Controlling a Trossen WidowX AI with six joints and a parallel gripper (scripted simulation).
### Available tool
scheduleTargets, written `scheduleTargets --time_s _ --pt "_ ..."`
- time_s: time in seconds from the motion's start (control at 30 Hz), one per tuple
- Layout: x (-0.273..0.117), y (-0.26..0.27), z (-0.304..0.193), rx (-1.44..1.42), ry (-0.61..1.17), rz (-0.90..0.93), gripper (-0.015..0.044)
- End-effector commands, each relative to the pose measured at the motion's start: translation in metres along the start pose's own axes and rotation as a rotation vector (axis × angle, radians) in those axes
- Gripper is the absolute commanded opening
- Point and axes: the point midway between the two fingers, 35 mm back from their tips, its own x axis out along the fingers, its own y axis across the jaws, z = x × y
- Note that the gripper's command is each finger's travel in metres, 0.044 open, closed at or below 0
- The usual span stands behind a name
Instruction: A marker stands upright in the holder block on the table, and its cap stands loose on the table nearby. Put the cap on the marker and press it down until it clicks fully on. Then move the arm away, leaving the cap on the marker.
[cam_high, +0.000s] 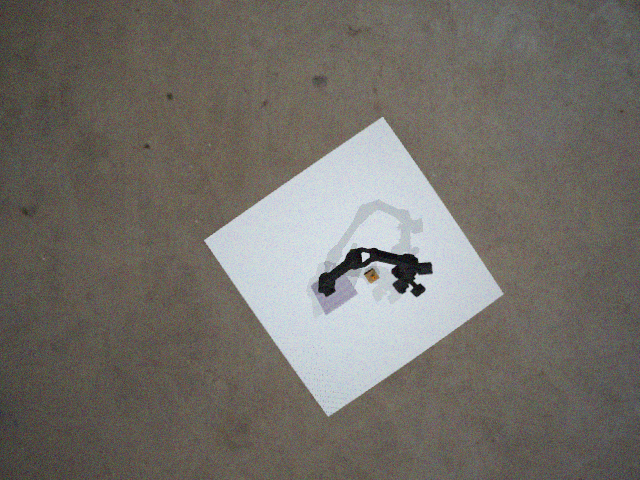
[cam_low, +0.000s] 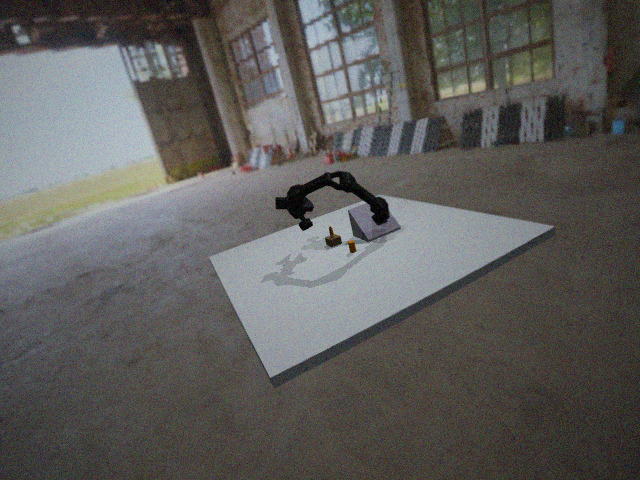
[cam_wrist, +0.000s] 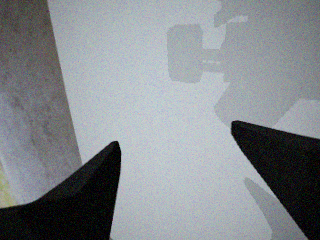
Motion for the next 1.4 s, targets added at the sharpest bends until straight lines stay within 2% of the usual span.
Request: scheduleTargets --time_s 0.0,0.13,0.17,0.57,1.0,1.37 --pt "-0.001 -0.001 0.0 -0.017 0.001 -0.003 0.0374" --pt "-0.017 -0.02 0.006 -0.359 0.03 -0.052 0.0269" --pt "-0.022 -0.025 0.008 -0.461 0.042 -0.065 0.0258" --pt "-0.075 -0.096 0.038 -1.676 0.289 -0.13 0.0258" --pt "-0.107 -0.144 0.066 -2.375 0.543 -0.042 0.0258" --pt "-0.129 -0.18 0.089 -2.928 0.773 0.168 0.0258"
